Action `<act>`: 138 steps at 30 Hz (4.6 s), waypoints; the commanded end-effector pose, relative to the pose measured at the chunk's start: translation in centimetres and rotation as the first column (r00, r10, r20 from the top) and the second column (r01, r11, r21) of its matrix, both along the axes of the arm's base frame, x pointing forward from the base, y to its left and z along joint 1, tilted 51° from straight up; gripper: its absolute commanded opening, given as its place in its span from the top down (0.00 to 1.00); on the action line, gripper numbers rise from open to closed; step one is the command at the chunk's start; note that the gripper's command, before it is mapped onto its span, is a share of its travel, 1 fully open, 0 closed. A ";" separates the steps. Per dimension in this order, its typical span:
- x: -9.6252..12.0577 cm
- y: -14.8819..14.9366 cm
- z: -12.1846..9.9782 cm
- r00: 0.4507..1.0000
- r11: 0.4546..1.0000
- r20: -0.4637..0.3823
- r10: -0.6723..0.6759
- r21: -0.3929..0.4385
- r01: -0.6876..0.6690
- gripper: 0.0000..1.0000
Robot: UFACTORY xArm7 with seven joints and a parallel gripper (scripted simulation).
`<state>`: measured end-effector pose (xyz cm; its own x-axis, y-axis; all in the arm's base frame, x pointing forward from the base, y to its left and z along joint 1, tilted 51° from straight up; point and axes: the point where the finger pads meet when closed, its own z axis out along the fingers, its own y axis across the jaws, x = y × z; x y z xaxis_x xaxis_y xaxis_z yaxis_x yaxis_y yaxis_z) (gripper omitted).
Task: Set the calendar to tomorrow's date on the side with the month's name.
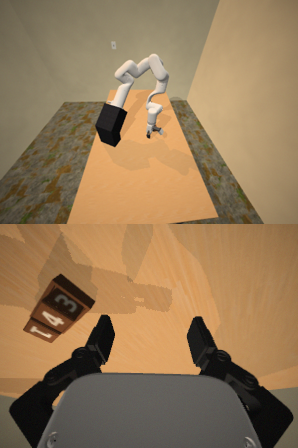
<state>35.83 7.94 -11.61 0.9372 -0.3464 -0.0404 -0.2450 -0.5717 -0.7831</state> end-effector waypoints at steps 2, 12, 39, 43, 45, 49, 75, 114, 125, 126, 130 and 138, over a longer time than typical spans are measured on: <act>0.3 0.3 -0.5 1.000 1.000 0.001 -0.004 -0.003 0.004 0.00; 0.3 0.5 -0.7 1.000 1.000 0.001 -0.004 -0.003 0.004 0.00; 0.3 0.5 -0.7 1.000 1.000 0.001 -0.004 -0.003 0.004 0.00; 0.3 0.5 -0.7 1.000 1.000 0.001 -0.004 -0.003 0.004 0.00; 0.3 0.5 -0.7 1.000 1.000 0.001 -0.004 -0.003 0.004 0.00; 0.3 0.5 -0.7 1.000 1.000 0.001 -0.004 -0.003 0.004 0.00; 0.3 0.5 -0.7 1.000 1.000 0.001 -0.004 -0.003 0.004 0.00; -1.2 -3.9 3.0 1.000 1.000 0.001 -0.004 -0.003 0.004 0.00; -1.2 -4.0 3.1 1.000 1.000 0.001 -0.004 -0.003 0.004 0.00; -1.2 -4.0 3.1 1.000 1.000 0.001 -0.004 -0.003 0.004 0.00; -1.2 -4.0 3.1 1.000 1.000 0.003 -0.002 -0.004 0.002 0.00; -0.9 -3.7 3.6 0.995 0.998 0.082 0.062 -0.029 -0.060 0.00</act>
